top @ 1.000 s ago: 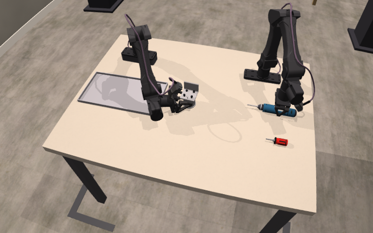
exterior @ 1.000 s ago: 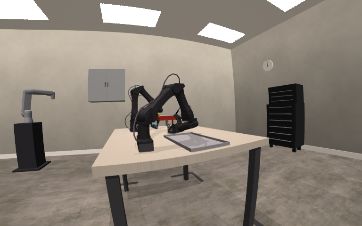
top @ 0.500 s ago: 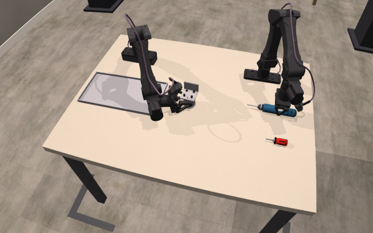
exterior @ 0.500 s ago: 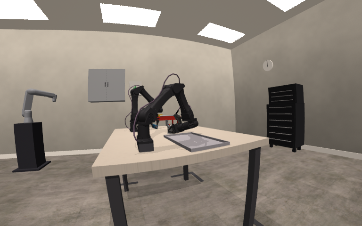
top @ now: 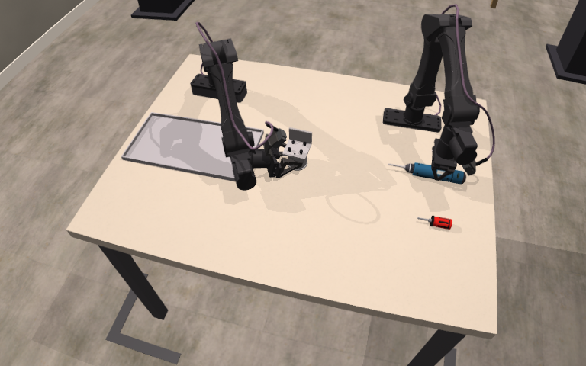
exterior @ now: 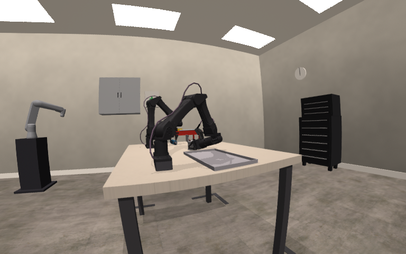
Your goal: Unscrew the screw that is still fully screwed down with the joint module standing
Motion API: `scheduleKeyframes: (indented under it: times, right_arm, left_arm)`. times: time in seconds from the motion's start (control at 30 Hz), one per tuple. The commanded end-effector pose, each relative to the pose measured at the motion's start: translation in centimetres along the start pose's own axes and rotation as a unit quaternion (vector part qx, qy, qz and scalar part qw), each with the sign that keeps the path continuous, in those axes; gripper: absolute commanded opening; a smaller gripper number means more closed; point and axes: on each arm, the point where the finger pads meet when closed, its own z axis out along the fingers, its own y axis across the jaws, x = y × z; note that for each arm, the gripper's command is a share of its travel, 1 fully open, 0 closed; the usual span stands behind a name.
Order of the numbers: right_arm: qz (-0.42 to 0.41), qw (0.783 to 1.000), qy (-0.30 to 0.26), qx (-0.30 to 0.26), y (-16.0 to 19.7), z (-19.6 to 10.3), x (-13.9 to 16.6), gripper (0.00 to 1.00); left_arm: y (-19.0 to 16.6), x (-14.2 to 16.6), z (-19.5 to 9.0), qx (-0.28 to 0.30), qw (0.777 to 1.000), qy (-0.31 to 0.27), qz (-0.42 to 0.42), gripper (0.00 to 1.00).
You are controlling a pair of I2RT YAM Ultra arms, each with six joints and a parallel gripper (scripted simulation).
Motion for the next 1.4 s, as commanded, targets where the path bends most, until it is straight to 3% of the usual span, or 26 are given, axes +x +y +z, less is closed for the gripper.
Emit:
scheduleKeyframes:
  times: [0.0,1.37]
  right_arm:
    - [-0.013,1.000,-0.015,-0.004,-0.49,0.16,-1.21,0.59]
    - [-0.013,1.000,-0.015,-0.004,-0.49,0.16,-1.21,0.59]
  left_arm:
    - [-0.27,-0.12,-0.18,0.005,1.000,-0.002,-0.002,0.46]
    - [-0.27,-0.12,-0.18,0.005,1.000,-0.002,-0.002,0.43]
